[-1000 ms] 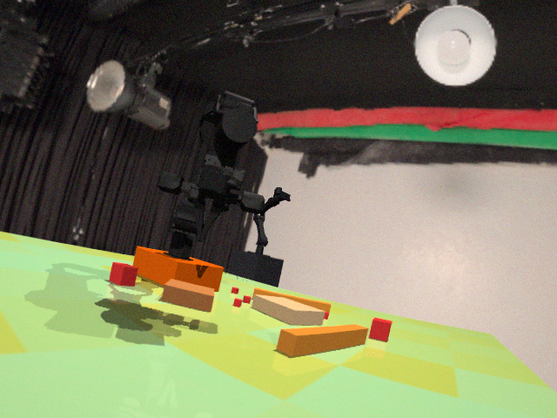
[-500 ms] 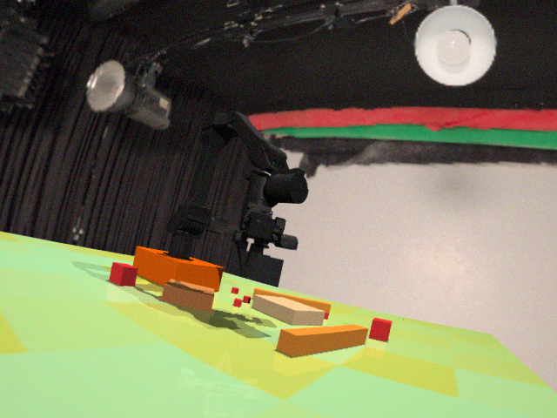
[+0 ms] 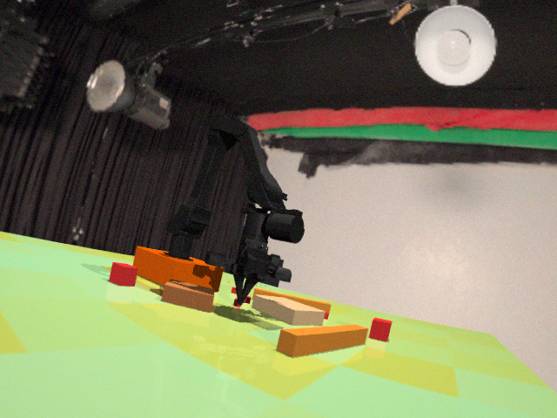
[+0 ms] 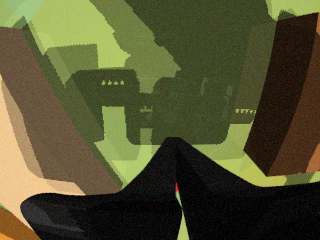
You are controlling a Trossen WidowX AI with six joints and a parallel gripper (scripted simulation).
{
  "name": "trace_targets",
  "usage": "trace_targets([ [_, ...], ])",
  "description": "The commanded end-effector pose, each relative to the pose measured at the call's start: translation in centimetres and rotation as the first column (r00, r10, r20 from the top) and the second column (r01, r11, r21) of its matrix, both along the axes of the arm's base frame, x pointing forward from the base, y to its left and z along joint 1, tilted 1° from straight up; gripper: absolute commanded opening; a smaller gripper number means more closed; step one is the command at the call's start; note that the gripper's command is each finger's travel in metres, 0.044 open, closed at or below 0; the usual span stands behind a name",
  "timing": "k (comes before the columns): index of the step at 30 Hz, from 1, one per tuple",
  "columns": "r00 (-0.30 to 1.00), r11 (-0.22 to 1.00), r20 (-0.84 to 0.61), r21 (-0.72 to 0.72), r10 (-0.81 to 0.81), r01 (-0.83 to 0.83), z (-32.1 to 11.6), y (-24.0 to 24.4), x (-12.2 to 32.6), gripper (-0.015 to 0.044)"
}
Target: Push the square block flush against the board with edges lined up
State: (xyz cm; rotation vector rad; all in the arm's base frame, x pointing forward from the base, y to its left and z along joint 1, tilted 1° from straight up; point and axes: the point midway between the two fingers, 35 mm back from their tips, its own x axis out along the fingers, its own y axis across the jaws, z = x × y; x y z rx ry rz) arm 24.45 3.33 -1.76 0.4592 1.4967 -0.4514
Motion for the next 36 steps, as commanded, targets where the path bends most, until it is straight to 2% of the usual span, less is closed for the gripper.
trace_targets([
  [1, 1.000, 1.000, 0.006, 0.002, -0.006, 0.006, -0.6, 0.0, 0.0, 0.0000],
  [36, 1.000, 1.000, 0.003, 0.005, -0.006, 0.006, -0.6, 3.2, -3.9, 0.0000],
])
